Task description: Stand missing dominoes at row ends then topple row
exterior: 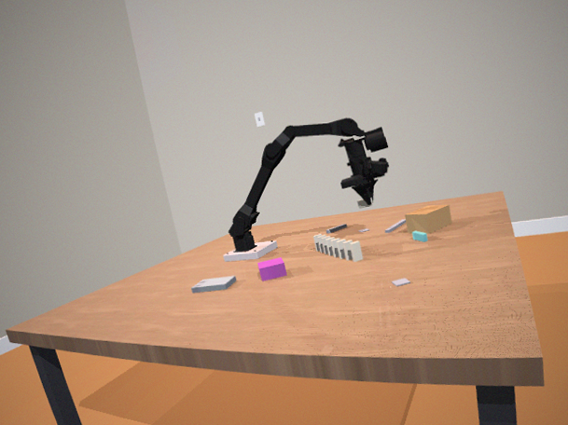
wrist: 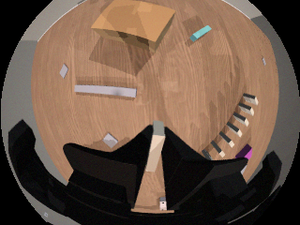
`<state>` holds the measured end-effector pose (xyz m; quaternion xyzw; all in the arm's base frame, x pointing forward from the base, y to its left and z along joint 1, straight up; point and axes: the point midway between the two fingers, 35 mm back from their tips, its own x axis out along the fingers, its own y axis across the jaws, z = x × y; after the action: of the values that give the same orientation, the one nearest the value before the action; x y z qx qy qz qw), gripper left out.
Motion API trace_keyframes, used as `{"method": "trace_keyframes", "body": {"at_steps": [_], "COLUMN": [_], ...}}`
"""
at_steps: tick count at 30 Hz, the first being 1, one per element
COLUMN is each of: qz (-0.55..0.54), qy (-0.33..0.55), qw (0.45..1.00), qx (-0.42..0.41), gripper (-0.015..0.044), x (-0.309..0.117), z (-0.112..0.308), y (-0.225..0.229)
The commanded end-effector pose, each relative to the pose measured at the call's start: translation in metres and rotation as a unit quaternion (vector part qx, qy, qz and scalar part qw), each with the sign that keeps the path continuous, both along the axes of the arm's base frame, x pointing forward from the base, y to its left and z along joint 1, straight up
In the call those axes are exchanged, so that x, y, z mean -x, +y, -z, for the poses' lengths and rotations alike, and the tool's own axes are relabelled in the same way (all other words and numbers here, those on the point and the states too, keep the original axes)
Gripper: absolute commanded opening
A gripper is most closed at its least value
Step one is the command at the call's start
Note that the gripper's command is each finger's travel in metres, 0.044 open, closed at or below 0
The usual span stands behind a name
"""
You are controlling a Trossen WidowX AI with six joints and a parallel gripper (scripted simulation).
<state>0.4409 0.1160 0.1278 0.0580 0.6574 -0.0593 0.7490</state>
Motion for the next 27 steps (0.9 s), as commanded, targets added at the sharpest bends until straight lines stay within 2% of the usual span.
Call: {"method": "trace_keyframes", "body": {"at_steps": [1,27], "qz": [-0.011,-0.059], "qy": [-0.027,-0.21], "qw": [1.0,0.975], "qx": [0.008,0.05], "gripper": [0.003,0.003], "x": [-0.009,-0.05], "z": [0.009,0.047], "y": [0.003,0.025]}}
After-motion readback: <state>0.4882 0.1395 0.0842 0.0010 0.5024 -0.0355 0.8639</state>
